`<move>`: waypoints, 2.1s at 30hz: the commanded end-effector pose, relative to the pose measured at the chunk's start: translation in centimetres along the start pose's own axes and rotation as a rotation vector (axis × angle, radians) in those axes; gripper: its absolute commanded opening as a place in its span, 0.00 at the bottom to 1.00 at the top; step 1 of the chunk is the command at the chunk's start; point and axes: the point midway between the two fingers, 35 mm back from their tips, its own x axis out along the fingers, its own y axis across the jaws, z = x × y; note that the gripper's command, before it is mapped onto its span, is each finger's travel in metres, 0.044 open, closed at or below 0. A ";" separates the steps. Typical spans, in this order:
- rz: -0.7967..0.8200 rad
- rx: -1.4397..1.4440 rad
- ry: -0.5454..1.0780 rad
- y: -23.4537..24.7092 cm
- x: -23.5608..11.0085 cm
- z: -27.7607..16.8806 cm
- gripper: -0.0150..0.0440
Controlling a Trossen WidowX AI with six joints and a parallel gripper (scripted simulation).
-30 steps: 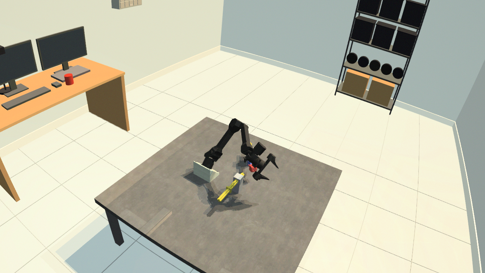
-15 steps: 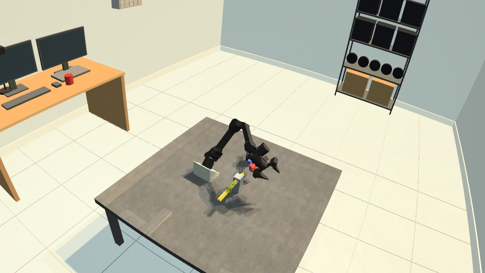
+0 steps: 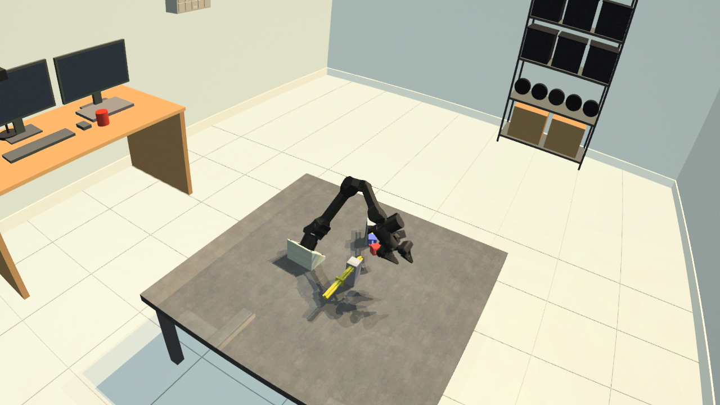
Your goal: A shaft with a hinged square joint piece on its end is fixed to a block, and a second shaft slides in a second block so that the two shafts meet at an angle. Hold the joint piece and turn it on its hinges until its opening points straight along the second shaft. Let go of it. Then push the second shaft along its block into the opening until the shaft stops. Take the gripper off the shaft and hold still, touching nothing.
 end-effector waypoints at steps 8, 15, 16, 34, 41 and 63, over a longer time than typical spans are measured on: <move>0.050 0.337 0.086 0.7 0.0 0.2 1.00; 0.079 0.567 0.156 1.5 -0.3 0.3 1.00; 0.083 0.600 0.167 1.6 -0.3 0.4 1.00; 0.114 1.173 0.392 4.3 -1.7 1.4 1.00; 0.107 1.386 0.497 5.5 -2.5 2.1 1.00; 0.018 1.908 0.821 9.0 -5.6 4.5 1.00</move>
